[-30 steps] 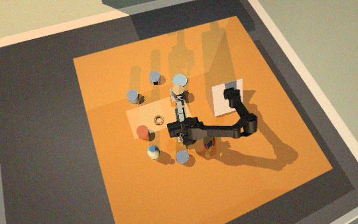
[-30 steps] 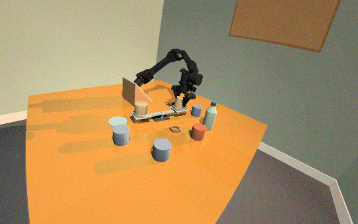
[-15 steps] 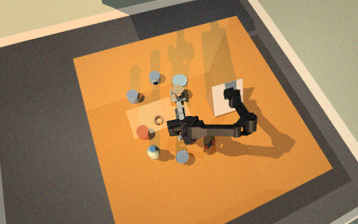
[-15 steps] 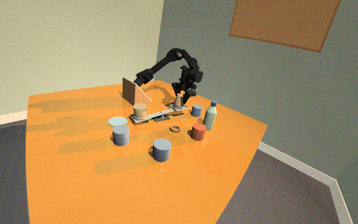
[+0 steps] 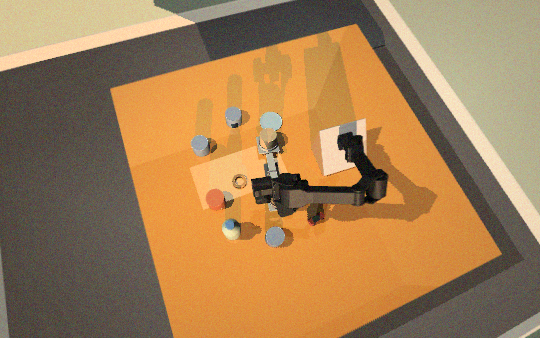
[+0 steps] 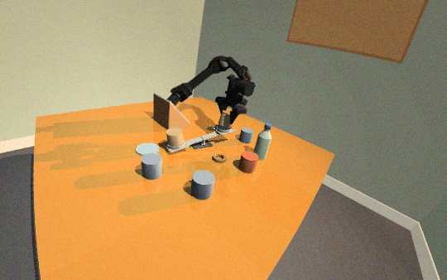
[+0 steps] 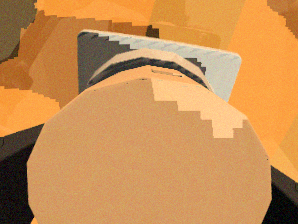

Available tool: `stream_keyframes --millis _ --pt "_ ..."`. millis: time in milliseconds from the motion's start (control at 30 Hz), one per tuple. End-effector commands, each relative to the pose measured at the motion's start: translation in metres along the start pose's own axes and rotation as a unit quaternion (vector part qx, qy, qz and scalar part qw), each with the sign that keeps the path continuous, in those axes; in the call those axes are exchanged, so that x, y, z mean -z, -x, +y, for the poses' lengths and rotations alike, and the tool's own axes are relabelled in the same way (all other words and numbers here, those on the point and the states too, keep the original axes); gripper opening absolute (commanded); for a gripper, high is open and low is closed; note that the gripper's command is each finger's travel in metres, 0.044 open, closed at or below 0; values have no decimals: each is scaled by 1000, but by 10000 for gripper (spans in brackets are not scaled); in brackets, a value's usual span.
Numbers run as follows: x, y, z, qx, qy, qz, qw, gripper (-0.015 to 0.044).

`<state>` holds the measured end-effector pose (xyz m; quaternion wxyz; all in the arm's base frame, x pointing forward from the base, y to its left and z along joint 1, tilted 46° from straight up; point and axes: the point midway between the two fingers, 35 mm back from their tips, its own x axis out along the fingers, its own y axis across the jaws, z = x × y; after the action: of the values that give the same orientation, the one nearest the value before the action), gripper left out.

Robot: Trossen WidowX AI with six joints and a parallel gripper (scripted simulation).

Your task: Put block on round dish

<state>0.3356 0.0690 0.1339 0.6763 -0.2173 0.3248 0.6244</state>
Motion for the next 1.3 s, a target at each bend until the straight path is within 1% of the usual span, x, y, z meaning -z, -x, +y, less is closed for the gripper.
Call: stream_keyframes --millis 0,1267 --pt "-2 9 -4 8 6 -3 1000 0" --pt "-2 57 3 6 5 -6 1000 0"
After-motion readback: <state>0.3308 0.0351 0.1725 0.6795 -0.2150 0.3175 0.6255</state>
